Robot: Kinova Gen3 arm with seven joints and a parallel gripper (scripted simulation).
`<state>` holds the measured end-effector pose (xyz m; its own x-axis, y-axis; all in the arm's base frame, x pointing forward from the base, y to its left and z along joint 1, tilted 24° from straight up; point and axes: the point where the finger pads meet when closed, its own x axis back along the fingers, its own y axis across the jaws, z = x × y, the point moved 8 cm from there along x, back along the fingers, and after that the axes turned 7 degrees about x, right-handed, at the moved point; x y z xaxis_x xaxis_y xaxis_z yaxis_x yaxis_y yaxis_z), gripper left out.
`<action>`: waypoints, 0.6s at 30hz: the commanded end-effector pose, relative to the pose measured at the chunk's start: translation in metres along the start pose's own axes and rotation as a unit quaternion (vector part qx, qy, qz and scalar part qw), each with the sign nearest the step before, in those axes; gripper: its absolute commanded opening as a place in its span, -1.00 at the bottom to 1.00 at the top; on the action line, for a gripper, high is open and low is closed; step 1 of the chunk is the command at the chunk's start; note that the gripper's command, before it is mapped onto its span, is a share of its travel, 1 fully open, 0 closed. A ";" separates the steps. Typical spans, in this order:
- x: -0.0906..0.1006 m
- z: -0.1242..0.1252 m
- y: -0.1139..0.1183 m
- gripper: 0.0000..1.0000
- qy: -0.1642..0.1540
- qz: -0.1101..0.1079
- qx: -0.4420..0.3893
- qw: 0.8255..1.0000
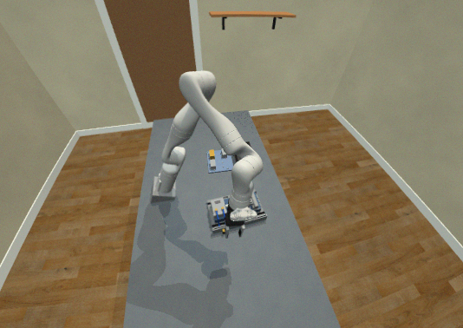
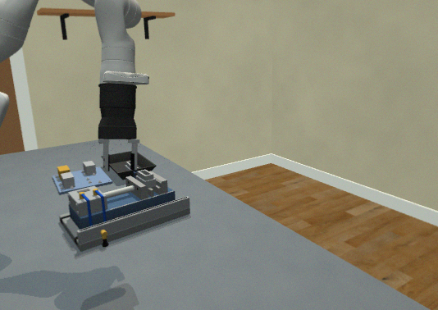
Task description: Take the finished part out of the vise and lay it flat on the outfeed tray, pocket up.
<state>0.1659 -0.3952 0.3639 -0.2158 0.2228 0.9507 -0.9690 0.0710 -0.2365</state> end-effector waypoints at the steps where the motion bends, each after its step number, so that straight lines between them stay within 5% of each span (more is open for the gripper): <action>1: 0.002 -0.001 -0.002 1.00 0.002 0.000 0.002 1.000; 18: 0.005 -0.030 -0.034 1.00 -0.011 0.023 0.012 1.000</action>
<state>0.1927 -0.3746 0.3685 -0.2513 0.2071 0.9455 -0.9625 0.0499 -0.2667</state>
